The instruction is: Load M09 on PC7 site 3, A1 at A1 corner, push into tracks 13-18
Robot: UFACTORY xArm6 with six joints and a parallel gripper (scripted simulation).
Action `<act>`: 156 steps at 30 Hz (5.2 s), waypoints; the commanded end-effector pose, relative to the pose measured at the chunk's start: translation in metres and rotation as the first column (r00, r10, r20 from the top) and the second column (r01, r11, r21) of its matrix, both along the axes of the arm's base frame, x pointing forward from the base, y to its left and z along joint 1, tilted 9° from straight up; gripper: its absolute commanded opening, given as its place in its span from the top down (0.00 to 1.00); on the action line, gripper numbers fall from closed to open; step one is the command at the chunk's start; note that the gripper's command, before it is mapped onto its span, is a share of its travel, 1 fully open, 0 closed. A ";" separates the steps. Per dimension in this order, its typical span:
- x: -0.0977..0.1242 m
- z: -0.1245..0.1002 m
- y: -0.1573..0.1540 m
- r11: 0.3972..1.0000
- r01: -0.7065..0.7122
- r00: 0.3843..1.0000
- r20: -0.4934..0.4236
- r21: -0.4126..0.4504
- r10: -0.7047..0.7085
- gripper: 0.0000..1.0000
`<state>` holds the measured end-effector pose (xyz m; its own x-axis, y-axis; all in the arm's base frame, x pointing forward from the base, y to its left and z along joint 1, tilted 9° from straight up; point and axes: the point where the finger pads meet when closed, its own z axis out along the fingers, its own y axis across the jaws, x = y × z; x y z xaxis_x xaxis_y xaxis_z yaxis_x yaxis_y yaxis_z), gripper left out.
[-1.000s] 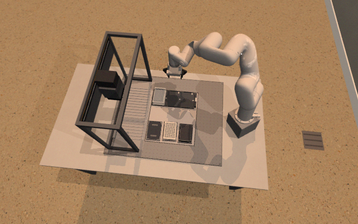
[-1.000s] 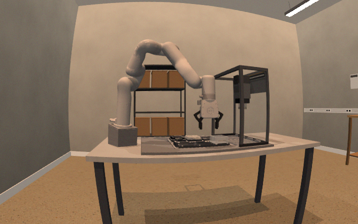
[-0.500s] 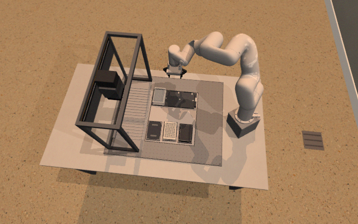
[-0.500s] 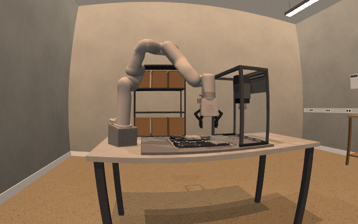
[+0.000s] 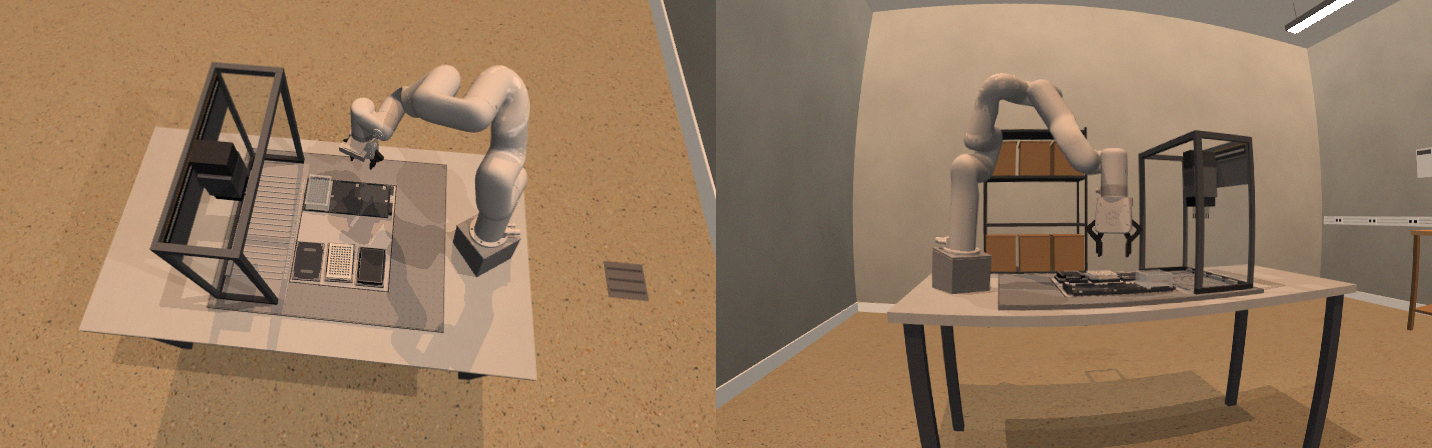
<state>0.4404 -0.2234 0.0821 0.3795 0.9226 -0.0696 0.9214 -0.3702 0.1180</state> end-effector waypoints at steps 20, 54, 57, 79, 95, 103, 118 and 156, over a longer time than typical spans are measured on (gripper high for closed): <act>-0.087 -0.013 0.057 0.759 0.647 0.756 0.074 0.069 -0.651 0.18; -0.141 -0.025 0.092 0.385 0.911 0.378 0.074 0.144 -0.923 0.18; -0.141 -0.029 0.091 0.385 0.911 0.378 0.074 0.144 -0.923 0.18; -0.138 -0.063 0.087 0.385 0.911 0.378 0.074 0.143 -0.923 0.18; -0.136 -0.086 0.084 0.385 0.912 0.379 0.074 0.143 -0.923 0.18; -0.135 -0.096 0.083 0.385 0.912 0.379 0.074 0.143 -0.923 0.18; -0.134 -0.109 0.081 0.385 0.912 0.379 0.074 0.143 -0.923 0.18; -0.132 -0.129 0.078 0.385 0.912 0.379 0.074 0.143 -0.923 0.18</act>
